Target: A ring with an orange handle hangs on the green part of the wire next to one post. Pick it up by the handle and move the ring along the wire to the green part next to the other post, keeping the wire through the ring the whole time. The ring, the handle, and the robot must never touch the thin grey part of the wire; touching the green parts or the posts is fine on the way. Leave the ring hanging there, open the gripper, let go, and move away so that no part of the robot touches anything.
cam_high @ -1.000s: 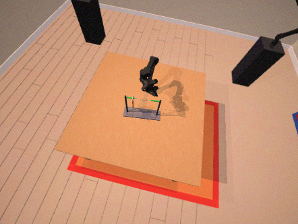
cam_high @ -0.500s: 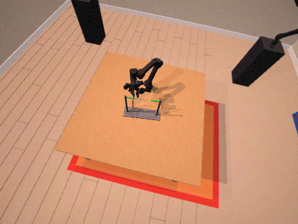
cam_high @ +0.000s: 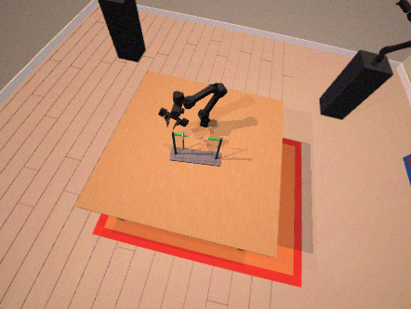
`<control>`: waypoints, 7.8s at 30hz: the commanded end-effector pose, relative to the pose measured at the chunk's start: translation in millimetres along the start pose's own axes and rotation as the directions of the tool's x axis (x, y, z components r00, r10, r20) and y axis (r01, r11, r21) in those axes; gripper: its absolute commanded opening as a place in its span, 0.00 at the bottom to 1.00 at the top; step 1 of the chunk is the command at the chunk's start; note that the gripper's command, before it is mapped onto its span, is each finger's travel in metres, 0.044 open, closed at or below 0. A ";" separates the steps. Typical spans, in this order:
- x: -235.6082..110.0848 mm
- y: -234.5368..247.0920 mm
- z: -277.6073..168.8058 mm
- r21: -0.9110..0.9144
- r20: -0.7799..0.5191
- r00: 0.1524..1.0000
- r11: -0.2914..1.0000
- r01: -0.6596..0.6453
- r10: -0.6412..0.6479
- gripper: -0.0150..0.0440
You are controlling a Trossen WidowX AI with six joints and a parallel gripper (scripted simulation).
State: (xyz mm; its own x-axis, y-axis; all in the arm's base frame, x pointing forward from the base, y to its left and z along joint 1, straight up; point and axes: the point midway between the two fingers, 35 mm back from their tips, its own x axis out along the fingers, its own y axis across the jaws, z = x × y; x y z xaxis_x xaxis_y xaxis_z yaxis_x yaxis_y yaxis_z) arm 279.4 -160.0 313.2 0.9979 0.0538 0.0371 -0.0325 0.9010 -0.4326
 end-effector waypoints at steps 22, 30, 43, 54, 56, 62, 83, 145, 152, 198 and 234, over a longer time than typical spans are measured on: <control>-75.8 141.8 -167.7 0.360 -0.085 0.983 0.924 -0.125 0.166 0.53; -72.6 150.6 -166.1 0.390 -0.092 0.981 0.913 -0.123 0.171 0.53; -30.2 139.4 -127.3 0.424 -0.074 0.991 0.903 -0.071 0.112 0.53; -20.0 138.2 -127.5 0.423 -0.075 0.991 0.903 -0.071 0.113 0.53; -17.1 138.0 -127.6 0.423 -0.075 0.991 0.903 -0.071 0.113 0.53; -8.4 137.8 -127.9 0.423 -0.075 0.991 0.903 -0.071 0.113 0.53; 23.4 141.5 -129.9 0.423 -0.072 0.991 0.903 -0.071 0.111 0.53; 43.5 148.8 -131.5 0.422 -0.070 0.991 0.904 -0.075 0.114 0.00; 44.0 145.6 -121.7 0.423 -0.067 0.991 0.903 -0.079 0.119 0.00; 43.1 157.6 -108.7 0.425 -0.063 0.990 0.901 -0.088 0.126 0.00; 41.4 194.7 -90.4 0.470 -0.093 0.994 0.882 -0.009 0.059 0.00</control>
State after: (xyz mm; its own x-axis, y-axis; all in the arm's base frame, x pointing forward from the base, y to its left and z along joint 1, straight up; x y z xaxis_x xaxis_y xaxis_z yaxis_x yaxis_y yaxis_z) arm 321.8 -24.7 150.7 0.9946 0.0774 -0.0689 -0.0755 0.9967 0.0287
